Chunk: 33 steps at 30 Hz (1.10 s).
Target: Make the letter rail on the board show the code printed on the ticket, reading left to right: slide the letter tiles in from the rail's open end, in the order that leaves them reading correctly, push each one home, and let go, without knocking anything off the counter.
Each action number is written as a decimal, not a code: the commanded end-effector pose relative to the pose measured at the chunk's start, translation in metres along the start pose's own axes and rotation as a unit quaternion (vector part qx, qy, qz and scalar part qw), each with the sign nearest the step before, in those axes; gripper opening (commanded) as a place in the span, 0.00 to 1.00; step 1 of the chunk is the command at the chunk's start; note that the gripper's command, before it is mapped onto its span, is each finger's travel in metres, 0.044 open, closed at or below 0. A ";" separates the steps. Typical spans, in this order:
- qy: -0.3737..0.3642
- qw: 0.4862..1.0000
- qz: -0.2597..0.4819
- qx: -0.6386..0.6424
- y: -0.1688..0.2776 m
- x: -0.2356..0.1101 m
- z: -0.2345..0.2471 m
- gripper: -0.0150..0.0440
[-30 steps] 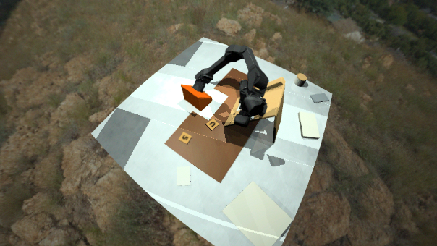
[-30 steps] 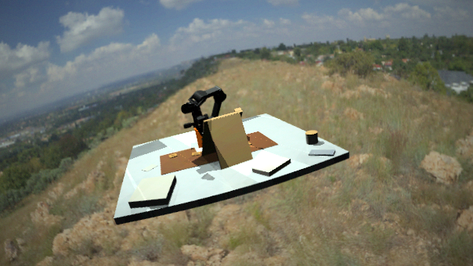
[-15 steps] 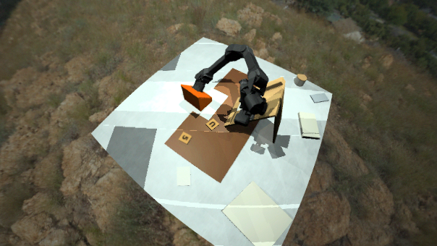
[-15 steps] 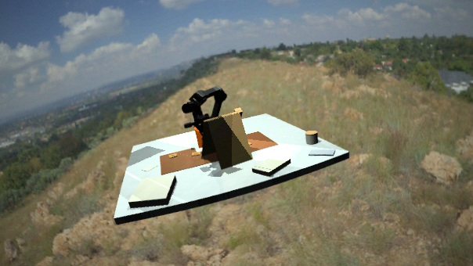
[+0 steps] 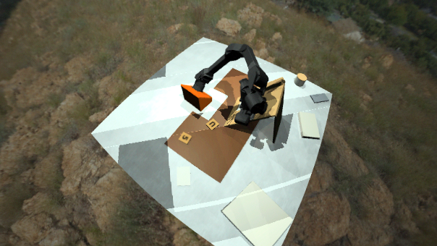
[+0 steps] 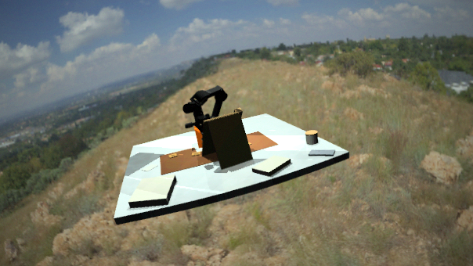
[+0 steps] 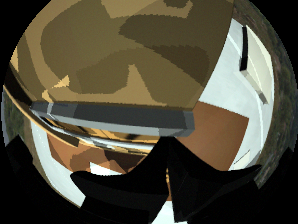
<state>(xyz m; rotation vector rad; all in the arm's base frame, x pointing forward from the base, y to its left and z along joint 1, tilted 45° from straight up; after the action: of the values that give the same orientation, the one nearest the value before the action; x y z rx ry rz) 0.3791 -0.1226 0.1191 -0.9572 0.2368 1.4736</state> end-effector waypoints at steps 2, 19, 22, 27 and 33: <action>-0.004 1.000 0.002 0.003 0.000 0.004 0.003 0.25; -0.004 1.000 0.002 0.003 0.007 -0.010 0.002 0.25; -0.004 1.000 0.002 0.003 0.010 -0.013 0.002 0.25; -0.004 1.000 0.002 0.003 0.014 -0.017 0.002 0.25; -0.004 1.000 0.003 0.003 0.018 -0.022 0.003 0.25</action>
<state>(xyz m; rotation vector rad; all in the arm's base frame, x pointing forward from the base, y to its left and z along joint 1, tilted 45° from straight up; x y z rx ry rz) 0.3618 -0.1383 0.1280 -0.9458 0.2382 1.4744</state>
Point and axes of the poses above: the point midway between the two fingers, 35 mm back from their tips, its own x axis out along the fingers, its own z axis across the jaws, y = z × x, the point moved 6 cm from there along -x, back along the fingers, and after that the axes turned 5 degrees about -x, right-handed, at the moved point
